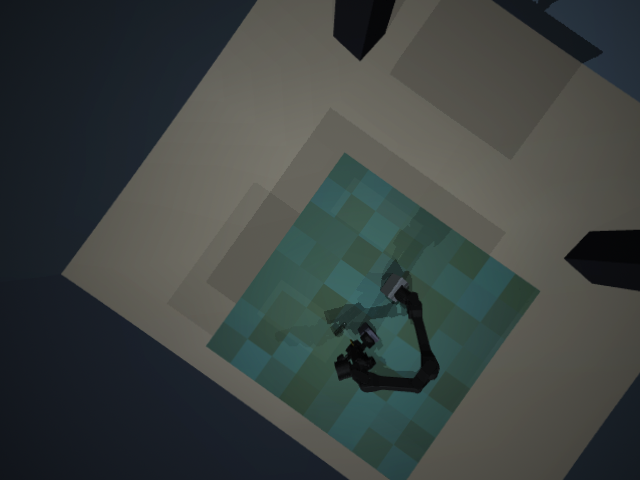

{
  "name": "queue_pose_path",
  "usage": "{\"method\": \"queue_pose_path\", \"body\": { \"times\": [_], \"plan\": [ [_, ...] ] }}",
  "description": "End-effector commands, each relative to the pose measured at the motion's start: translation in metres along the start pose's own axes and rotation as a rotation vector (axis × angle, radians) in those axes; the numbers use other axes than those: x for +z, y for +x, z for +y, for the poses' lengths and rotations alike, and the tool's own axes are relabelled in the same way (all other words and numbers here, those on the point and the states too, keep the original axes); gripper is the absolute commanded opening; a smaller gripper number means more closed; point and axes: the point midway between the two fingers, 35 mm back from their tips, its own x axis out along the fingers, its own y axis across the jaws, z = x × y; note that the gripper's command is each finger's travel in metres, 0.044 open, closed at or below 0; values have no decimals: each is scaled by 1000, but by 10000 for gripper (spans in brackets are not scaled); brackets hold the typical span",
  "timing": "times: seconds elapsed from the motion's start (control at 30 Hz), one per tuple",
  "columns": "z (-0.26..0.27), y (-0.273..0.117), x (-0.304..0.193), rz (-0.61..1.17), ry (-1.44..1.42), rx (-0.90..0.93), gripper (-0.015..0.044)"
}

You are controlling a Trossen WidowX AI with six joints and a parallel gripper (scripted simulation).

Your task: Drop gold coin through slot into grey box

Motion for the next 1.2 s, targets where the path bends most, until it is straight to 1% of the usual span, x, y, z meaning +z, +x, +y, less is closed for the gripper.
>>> {"method": "queue_pose_path", "body": {
  "times": [0.0, 1.03, 1.17],
  "plan": [
    [7, 0, 7, -3, 5, 0, 0],
    [72, 7, 53, -6, 8, 4, 0],
    [72, 7, 53, -5, 6, 5, 0]
  ]
}}
